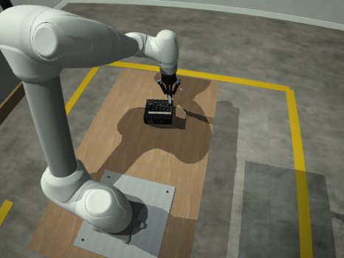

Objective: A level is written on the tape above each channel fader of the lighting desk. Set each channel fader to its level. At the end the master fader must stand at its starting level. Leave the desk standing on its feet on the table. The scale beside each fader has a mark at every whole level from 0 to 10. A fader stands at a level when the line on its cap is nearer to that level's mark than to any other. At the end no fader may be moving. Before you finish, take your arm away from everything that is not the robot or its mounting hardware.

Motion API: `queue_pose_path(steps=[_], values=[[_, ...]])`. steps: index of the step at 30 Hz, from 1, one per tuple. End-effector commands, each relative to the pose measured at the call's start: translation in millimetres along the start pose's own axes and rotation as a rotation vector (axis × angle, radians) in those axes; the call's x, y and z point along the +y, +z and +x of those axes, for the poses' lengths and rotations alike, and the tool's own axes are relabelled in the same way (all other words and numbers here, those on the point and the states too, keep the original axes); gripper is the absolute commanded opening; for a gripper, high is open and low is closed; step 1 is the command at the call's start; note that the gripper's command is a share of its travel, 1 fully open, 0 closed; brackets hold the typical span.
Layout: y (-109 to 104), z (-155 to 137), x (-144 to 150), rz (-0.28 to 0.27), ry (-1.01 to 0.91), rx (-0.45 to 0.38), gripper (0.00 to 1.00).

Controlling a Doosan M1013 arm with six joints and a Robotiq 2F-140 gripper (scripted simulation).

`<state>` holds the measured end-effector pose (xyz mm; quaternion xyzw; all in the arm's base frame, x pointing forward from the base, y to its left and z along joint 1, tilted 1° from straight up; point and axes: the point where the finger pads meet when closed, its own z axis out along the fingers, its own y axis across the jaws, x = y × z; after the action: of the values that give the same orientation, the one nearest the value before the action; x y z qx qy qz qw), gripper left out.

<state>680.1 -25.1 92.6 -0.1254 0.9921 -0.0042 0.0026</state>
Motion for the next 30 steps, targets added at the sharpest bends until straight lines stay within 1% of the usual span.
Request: queue_pose_path(steps=[1,30], values=[[-0.1,0.0,0.0,0.0,0.0,0.0,0.0],[-0.1,8.2,0.0,0.0,0.0,0.0,0.0]])
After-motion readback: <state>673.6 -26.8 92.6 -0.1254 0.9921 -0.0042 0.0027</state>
